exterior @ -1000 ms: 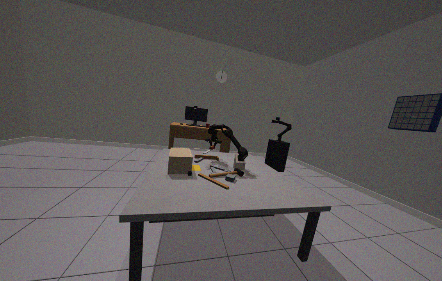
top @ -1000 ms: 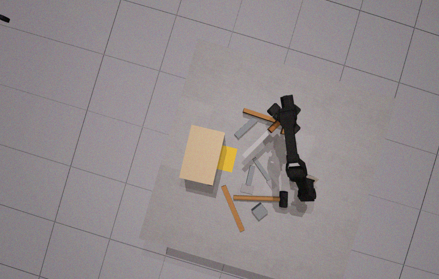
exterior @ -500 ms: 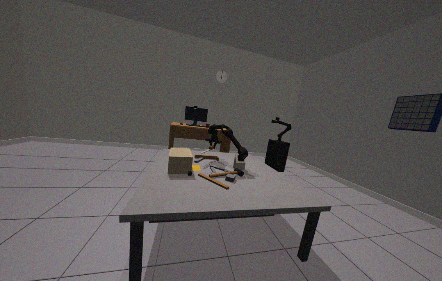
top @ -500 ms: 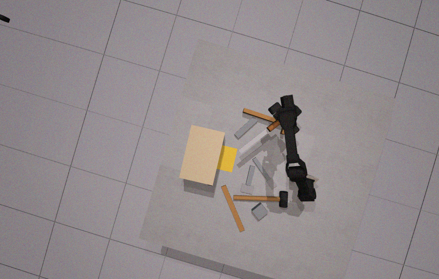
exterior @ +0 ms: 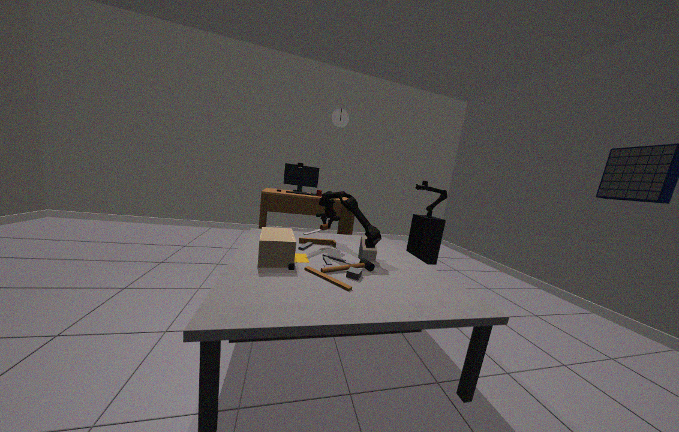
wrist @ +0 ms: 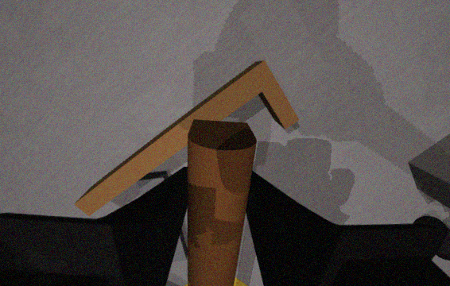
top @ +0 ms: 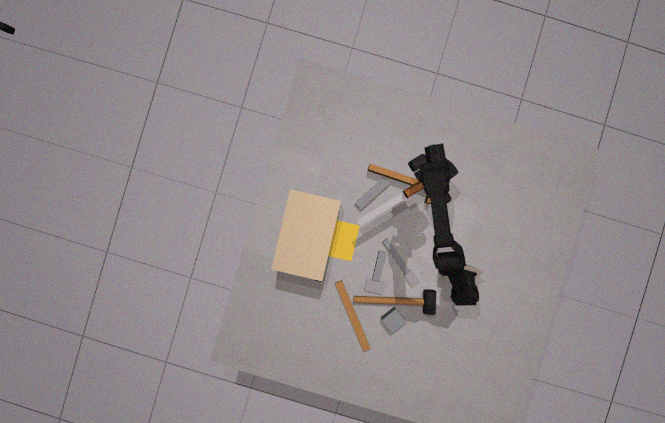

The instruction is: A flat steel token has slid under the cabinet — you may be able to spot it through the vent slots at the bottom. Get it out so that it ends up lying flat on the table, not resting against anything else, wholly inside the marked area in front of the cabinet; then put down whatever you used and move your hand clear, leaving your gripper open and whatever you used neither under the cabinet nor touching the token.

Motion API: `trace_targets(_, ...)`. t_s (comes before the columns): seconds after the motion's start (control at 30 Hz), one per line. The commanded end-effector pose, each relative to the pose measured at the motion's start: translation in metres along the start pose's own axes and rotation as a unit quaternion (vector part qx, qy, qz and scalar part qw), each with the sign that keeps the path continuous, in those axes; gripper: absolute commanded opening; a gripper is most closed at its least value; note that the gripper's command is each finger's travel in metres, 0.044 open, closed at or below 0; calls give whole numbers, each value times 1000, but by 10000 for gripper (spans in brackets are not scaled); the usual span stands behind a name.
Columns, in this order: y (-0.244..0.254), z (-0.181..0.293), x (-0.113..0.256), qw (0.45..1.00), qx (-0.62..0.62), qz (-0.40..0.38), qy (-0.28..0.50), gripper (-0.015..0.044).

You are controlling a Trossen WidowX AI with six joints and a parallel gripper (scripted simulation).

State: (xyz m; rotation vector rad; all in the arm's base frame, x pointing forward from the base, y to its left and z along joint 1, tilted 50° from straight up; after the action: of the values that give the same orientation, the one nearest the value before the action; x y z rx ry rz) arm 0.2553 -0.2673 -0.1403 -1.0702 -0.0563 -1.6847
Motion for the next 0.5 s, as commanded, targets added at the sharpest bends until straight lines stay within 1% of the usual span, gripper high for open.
trace_targets(0.0,0,0,4,1000,-19,-6,3,0)
trace_targets(0.47,0,0,4,997,-74,-6,3,0)
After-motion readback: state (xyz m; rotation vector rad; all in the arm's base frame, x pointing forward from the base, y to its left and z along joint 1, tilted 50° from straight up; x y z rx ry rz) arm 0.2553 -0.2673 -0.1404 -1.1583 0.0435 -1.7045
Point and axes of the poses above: the point midway between the two fingers, 35 mm back from their tips, its own x axis back along the fingers, its own y axis across the jaws, z = x × y, the point moved 4 cm from there along x, back along the fingers, and after that the axes turned 4 degrees about x, right-handed, at the moved point
